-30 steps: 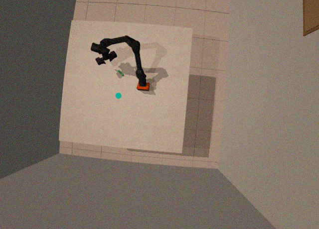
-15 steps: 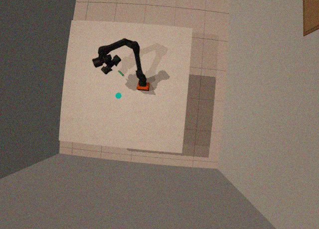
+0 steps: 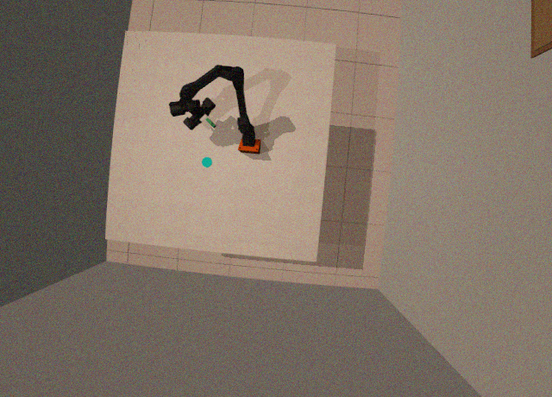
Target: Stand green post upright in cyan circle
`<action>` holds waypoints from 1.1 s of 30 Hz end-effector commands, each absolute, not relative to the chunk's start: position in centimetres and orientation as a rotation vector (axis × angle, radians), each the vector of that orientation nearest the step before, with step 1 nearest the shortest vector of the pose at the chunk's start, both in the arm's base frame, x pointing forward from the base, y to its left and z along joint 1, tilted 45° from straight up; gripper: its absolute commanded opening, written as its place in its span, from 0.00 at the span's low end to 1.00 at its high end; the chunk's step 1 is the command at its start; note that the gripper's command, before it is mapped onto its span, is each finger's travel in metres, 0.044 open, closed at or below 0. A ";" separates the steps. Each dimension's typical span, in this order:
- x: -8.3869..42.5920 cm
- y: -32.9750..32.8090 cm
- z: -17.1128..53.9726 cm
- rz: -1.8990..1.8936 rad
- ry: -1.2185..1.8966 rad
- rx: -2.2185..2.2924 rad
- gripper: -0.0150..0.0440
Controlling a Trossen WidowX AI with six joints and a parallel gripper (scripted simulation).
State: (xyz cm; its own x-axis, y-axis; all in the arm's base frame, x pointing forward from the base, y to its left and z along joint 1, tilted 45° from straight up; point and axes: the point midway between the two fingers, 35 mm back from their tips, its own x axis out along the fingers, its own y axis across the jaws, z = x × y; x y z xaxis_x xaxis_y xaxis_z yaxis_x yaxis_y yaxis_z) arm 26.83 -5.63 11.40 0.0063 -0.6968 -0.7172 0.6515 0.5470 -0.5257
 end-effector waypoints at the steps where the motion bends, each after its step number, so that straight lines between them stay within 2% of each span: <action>1: 26.0 -8.9 8.6 -1.067 1.153 -0.066 0.65; 6: 26.0 -8.9 8.6 -1.067 1.153 -0.066 0.65; 14: 26.0 -8.9 8.6 -1.067 1.153 -0.066 0.29; 33: 26.6 -5.7 11.3 -1.058 1.159 -0.058 0.29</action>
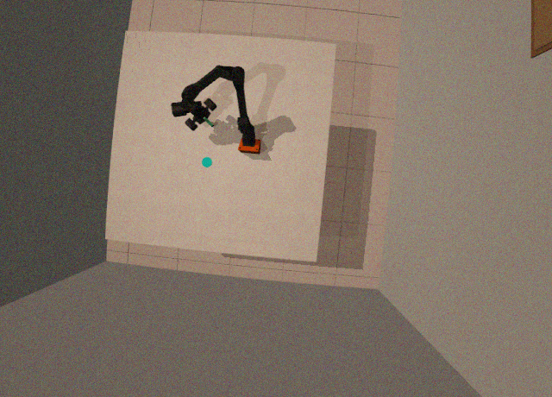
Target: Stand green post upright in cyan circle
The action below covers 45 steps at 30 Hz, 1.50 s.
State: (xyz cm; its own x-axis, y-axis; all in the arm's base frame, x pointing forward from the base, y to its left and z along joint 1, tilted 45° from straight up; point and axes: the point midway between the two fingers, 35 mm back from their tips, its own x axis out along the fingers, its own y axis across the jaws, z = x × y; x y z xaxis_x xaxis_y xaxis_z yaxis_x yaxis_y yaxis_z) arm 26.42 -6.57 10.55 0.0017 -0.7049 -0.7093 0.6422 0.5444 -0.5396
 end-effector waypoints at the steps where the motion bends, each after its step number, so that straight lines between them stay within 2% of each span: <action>1: 26.6 -5.5 11.5 -1.057 1.160 -0.058 0.29; 24: 26.0 -0.5 16.7 -1.064 1.159 -0.064 0.29; 45: 27.1 4.2 13.8 -0.786 1.357 -0.376 0.29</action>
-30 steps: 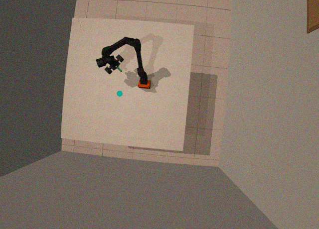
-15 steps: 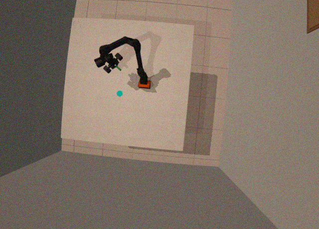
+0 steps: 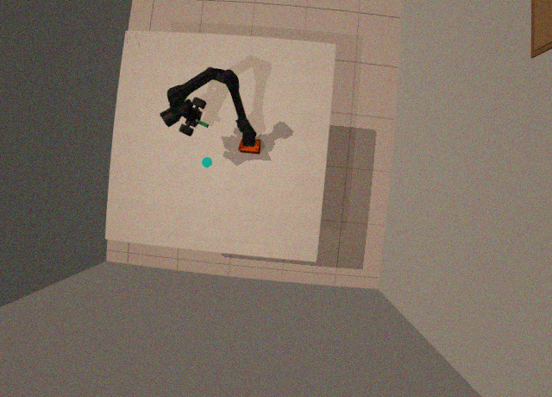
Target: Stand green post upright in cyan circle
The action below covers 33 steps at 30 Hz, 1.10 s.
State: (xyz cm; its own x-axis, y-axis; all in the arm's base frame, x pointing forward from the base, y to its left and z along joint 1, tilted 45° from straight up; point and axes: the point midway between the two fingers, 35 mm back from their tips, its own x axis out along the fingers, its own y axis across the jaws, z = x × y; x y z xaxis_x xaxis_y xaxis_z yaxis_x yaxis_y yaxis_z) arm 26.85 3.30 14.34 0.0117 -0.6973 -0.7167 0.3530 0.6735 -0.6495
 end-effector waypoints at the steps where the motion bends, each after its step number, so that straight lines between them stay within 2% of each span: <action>1: 27.2 4.5 13.6 -0.770 1.367 -0.392 0.29; 33: 27.2 11.9 8.0 -0.259 1.612 -0.924 0.29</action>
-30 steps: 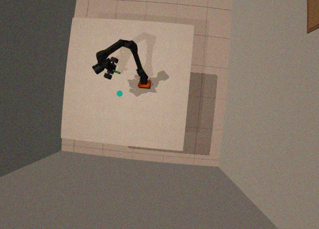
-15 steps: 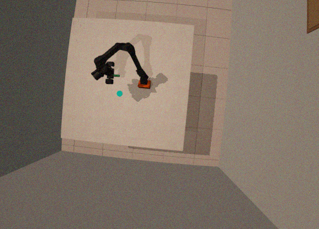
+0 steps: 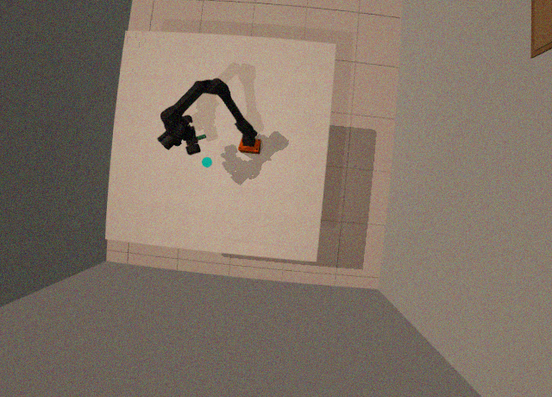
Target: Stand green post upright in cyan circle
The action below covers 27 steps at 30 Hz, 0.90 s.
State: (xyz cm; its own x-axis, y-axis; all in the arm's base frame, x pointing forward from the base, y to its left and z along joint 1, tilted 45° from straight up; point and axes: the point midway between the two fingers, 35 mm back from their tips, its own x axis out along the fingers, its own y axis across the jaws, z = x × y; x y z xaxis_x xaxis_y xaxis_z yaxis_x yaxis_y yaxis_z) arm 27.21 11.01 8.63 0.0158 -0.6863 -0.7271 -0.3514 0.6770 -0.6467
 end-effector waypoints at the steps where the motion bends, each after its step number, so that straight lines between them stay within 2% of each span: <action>1: 27.2 12.1 7.8 -0.242 1.618 -0.940 0.29; 27: 25.7 17.1 2.7 0.208 1.733 -1.352 0.29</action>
State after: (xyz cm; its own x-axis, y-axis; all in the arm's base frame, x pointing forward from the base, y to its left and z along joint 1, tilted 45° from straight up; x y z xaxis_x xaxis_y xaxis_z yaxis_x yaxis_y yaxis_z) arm 25.91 16.34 3.43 0.0051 -0.6934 -0.7205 -0.8015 0.4280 -0.4176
